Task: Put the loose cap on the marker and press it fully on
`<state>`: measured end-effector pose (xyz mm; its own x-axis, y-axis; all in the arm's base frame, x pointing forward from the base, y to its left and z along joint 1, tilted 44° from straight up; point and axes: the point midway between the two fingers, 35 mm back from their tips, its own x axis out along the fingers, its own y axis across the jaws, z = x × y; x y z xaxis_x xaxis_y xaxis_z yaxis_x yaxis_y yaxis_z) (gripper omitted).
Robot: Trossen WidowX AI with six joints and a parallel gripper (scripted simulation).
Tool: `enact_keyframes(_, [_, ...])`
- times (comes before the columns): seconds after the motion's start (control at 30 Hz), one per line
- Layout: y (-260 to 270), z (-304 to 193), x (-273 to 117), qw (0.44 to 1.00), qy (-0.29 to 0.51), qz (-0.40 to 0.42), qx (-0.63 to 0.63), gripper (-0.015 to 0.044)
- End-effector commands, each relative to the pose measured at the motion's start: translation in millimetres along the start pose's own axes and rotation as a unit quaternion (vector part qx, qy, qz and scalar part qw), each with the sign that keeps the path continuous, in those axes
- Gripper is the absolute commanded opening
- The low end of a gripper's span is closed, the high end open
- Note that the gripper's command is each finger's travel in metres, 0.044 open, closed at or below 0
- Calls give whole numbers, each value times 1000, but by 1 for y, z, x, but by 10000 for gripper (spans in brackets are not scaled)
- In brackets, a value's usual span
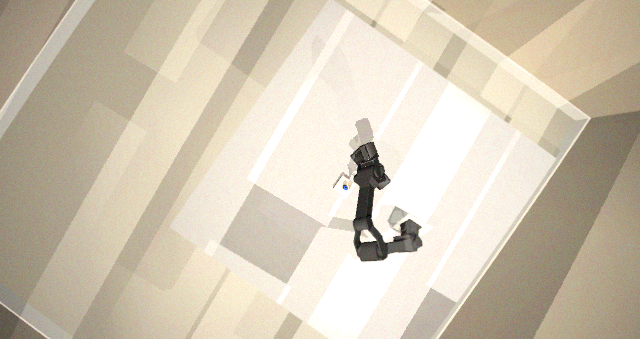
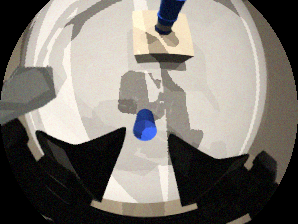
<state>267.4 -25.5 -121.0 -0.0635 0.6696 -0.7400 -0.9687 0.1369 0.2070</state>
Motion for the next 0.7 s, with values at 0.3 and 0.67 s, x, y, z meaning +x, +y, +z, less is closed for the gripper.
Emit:
enact_keyframes(0.3, [3, 0, 23, 1000, -4, 4, 4, 244])
enact_keyframes(0.67, [4, 1, 41, 1000, -7, 4, 4, 244])
